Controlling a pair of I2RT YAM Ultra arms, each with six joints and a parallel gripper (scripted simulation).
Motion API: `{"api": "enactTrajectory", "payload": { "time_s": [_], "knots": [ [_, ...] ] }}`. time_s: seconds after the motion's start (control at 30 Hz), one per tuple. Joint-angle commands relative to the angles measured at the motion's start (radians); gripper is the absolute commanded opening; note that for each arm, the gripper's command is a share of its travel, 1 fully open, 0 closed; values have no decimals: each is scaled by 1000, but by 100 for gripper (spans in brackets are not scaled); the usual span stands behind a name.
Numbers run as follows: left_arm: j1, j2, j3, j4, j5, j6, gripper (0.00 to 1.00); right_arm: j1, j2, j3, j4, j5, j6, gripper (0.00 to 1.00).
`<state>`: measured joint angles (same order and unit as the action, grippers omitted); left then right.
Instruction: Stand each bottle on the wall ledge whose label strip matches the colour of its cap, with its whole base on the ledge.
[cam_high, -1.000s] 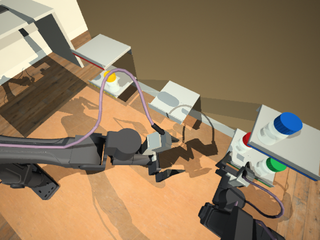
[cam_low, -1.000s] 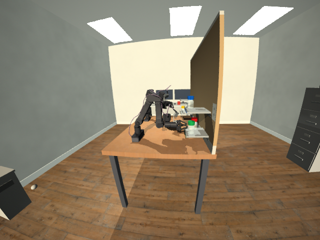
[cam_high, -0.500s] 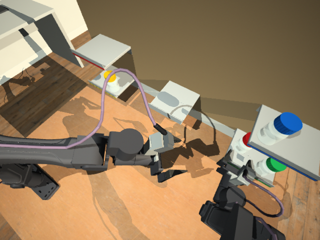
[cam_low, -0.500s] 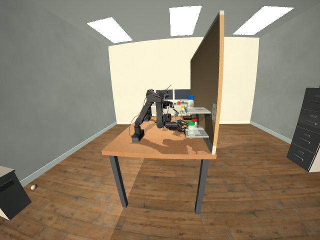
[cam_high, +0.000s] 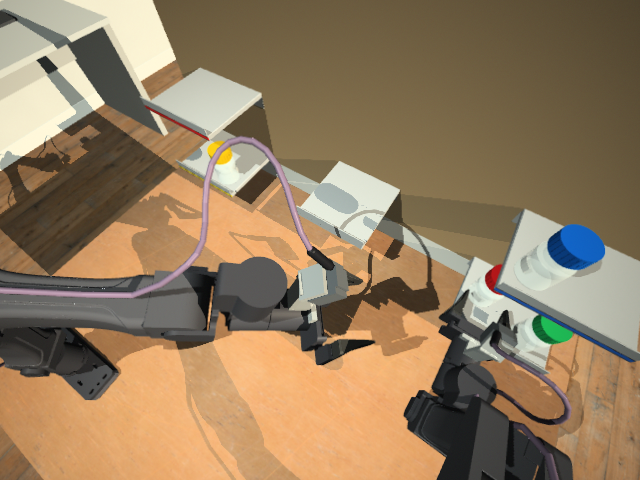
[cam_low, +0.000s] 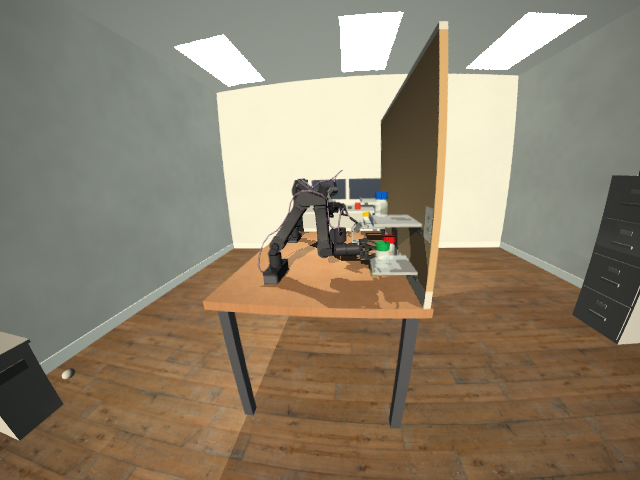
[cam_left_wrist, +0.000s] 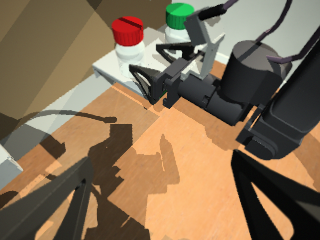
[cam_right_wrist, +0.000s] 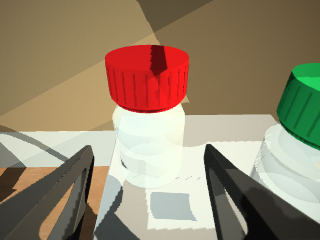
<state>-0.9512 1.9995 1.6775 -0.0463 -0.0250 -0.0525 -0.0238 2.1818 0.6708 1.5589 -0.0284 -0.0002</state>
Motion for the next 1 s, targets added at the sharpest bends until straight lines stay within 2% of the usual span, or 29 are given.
{"api": "enactTrajectory", "payload": {
  "time_s": [0.0,0.57,0.9,0.93,0.97],
  "knots": [
    [10,-26,31,8,-3,-3,100,7,19,48,12,16,6,81],
    [10,-26,31,8,-3,-3,100,11,46,142,-66,19,1,81],
    [10,-26,31,8,-3,-3,100,11,48,145,-67,19,1,81],
    [10,-26,31,8,-3,-3,100,11,48,145,-67,19,1,72],
    [10,-26,31,8,-3,-3,100,11,48,145,-67,19,1,72]
  ]
}}
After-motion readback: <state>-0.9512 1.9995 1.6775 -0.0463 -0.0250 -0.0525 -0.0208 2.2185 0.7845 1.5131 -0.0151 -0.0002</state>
